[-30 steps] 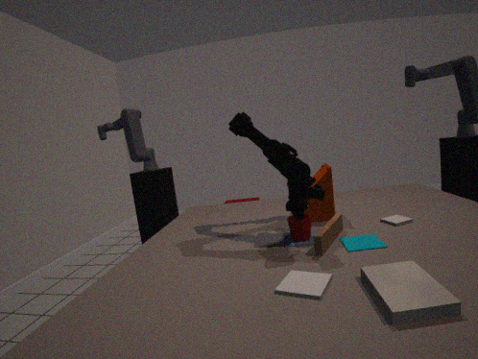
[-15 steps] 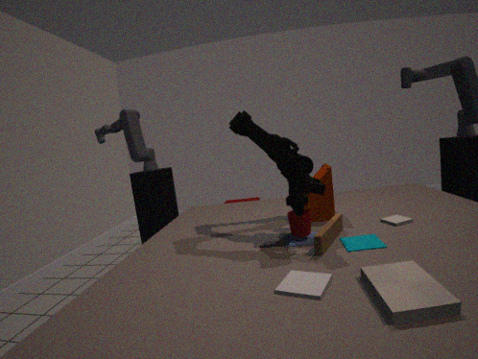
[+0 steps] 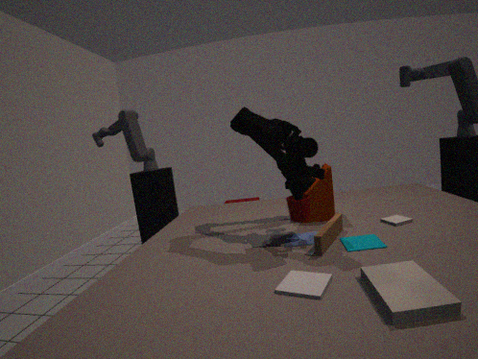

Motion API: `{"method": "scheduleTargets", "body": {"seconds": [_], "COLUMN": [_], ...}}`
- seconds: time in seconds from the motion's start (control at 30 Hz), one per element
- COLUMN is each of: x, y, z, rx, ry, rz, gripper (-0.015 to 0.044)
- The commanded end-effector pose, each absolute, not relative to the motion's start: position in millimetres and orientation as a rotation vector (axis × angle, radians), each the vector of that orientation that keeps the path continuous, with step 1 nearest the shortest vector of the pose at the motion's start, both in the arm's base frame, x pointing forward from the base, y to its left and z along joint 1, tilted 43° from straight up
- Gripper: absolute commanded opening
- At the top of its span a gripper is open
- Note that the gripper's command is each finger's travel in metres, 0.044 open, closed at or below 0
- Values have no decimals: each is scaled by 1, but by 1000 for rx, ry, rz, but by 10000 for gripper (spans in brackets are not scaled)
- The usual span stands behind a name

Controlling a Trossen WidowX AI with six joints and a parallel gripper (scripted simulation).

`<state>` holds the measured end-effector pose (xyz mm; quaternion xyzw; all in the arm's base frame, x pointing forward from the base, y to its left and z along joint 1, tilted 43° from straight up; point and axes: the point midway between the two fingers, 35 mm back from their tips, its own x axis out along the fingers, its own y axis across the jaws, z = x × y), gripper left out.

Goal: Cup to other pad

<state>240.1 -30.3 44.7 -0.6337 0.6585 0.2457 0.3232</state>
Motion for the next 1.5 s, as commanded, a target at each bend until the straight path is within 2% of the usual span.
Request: {"method": "scheduleTargets", "body": {"seconds": [0.0,1.47], "x": [240,259], "y": [-22,7], "z": [54,31], "rx": [-1658,-1659], "ry": [1727,1724], "rz": [642,642], "gripper": [0,0]}}
